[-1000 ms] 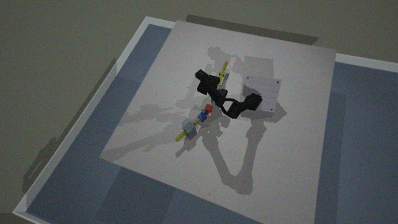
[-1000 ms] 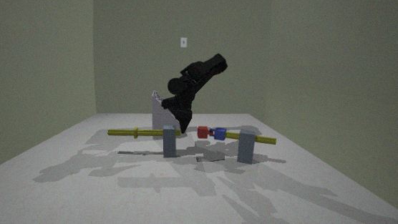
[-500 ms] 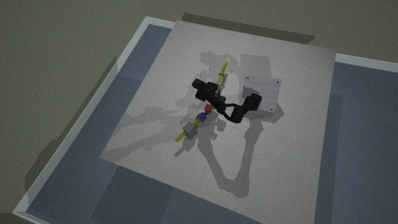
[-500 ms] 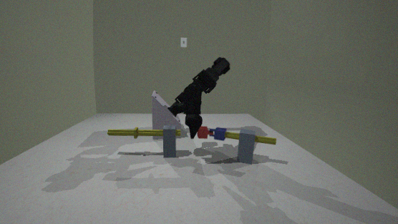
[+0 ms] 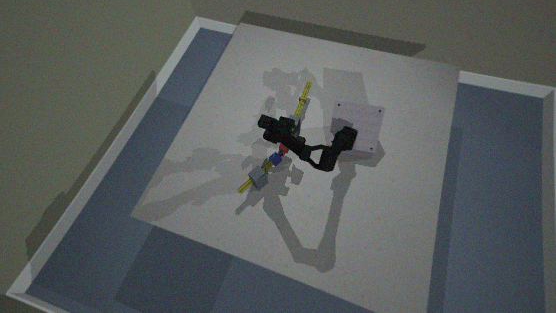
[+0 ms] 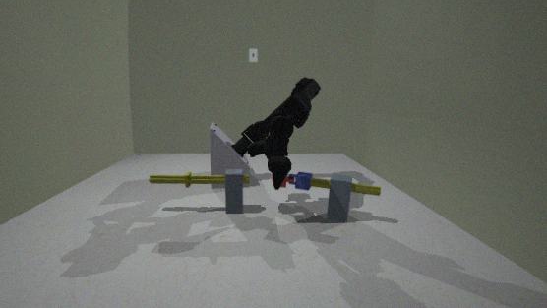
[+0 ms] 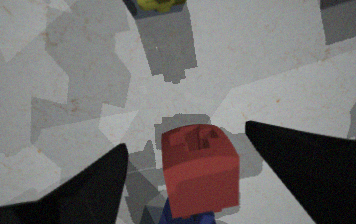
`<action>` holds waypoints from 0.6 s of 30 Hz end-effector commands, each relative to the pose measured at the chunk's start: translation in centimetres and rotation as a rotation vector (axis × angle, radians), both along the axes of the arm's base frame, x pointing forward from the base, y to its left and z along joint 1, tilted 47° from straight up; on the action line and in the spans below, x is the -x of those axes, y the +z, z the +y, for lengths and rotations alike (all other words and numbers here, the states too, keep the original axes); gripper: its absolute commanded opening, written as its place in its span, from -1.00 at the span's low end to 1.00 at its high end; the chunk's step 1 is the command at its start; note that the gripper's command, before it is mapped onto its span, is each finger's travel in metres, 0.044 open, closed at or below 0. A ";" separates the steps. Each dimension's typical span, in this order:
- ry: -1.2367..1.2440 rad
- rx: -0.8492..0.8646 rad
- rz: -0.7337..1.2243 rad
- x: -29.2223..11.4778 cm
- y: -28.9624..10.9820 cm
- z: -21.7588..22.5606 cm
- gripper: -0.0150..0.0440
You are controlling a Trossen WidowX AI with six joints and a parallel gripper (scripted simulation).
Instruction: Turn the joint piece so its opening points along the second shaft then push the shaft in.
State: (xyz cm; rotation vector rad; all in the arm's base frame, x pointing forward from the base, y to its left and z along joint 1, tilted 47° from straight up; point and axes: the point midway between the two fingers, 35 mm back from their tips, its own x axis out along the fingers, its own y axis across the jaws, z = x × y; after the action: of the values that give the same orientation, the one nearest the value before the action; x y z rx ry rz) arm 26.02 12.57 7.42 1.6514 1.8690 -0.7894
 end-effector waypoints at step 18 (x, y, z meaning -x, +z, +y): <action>-0.001 -0.004 0.009 0.5 -1.6 1.7 0.56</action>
State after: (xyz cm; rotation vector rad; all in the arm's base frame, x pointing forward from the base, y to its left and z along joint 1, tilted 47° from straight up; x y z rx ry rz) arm 25.64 14.15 5.89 1.6500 1.8731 -0.7906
